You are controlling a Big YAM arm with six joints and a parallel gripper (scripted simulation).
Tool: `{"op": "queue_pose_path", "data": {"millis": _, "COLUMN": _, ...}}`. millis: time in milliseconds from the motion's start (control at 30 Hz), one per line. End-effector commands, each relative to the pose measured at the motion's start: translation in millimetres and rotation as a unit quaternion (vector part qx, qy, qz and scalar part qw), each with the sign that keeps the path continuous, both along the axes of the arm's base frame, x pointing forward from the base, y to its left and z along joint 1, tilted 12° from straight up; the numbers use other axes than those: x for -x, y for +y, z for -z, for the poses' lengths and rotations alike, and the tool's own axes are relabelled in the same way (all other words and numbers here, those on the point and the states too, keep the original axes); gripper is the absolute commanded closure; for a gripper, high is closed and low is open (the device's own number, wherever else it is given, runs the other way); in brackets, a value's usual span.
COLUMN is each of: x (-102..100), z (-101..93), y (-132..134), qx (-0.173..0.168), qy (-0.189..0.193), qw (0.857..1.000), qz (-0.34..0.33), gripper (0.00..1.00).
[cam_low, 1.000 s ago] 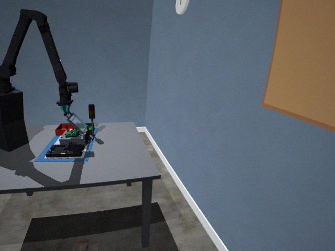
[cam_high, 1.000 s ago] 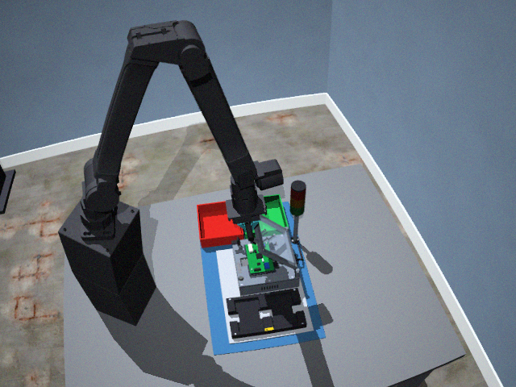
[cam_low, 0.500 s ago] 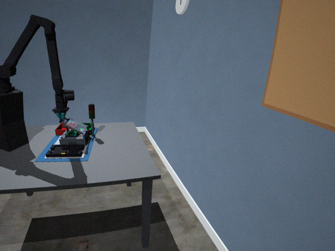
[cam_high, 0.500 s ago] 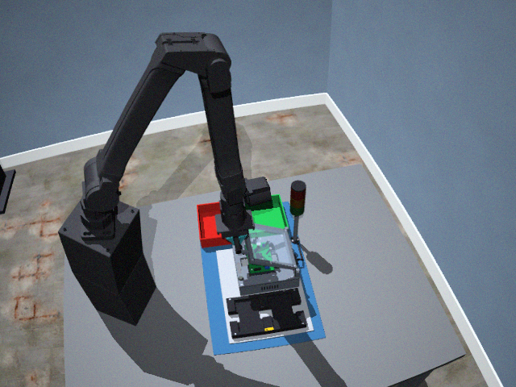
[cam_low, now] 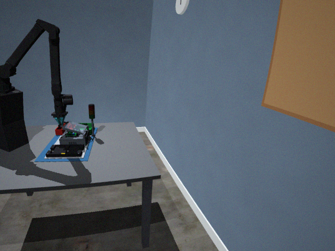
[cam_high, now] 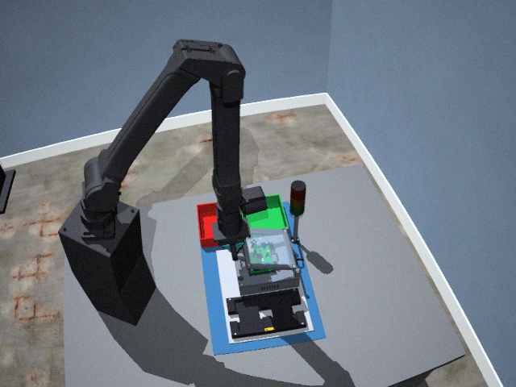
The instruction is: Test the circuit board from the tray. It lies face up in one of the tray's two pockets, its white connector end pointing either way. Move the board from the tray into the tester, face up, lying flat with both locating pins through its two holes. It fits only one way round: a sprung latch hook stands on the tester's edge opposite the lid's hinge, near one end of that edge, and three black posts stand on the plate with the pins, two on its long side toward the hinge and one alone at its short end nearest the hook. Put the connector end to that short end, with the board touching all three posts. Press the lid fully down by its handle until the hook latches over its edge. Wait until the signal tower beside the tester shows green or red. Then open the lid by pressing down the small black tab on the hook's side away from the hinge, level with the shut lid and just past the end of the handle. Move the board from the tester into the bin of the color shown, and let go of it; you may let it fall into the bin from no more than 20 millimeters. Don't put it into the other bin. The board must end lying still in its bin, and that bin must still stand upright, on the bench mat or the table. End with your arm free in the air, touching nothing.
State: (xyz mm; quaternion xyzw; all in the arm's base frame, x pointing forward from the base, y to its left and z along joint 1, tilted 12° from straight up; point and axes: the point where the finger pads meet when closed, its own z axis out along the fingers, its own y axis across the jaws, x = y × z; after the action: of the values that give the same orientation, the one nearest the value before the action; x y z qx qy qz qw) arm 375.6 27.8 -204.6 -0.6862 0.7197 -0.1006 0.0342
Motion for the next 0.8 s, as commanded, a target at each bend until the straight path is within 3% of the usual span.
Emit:
{"op": "queue_pose_path", "data": {"millis": 0, "x": -2.1, "z": 11.4, "y": -4.9, "qx": 0.0, "qy": 0.002, "qw": 1.0, "qz": 0.002, "gripper": 1.0}}
{"op": "queue_pose_path", "data": {"millis": 767, "x": -2.7, "z": 39.6, "y": -7.8, "qx": 0.0, "qy": 0.003, "qw": 1.0, "qz": 0.002, "gripper": 1.0}}
